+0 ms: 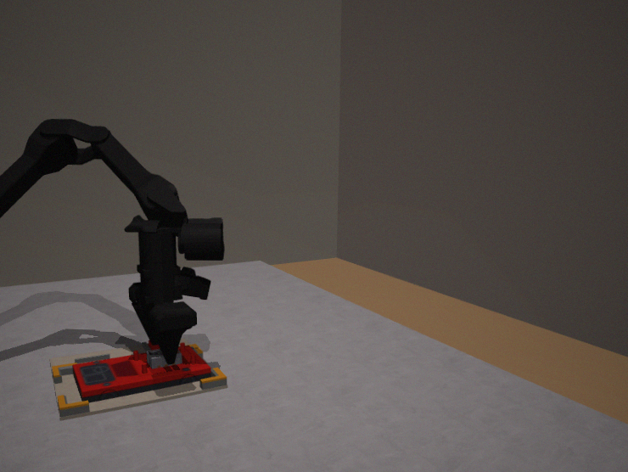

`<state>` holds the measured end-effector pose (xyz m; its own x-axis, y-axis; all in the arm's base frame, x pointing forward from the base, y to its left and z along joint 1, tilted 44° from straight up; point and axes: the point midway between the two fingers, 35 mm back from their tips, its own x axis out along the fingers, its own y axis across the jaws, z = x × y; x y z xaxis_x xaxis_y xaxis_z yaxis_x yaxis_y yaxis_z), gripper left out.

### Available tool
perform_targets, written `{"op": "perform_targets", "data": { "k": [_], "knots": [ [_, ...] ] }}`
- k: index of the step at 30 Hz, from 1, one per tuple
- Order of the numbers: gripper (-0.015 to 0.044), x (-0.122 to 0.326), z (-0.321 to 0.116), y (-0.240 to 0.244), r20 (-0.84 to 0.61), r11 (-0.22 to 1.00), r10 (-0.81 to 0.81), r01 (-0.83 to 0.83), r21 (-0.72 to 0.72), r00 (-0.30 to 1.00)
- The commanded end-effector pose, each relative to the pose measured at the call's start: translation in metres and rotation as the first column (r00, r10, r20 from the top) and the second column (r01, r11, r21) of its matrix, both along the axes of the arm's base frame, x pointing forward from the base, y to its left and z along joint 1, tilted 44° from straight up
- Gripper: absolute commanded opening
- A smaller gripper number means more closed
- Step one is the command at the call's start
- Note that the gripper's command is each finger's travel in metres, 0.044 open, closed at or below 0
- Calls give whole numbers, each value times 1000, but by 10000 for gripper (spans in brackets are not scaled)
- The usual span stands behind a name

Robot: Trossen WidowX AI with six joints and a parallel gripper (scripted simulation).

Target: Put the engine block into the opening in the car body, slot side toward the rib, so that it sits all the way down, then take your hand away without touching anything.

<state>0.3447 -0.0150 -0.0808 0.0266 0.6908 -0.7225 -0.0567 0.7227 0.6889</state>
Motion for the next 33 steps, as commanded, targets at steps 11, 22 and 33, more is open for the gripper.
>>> {"op": "perform_targets", "data": {
  "k": [11,22,33],
  "knots": [
    [440,2,12,-10,1,1000,-1,1,0,1000],
    [309,2,12,-10,1,1000,-1,1,0,1000],
    [20,2,12,-10,1,1000,-1,1,0,1000]
  ]
}}
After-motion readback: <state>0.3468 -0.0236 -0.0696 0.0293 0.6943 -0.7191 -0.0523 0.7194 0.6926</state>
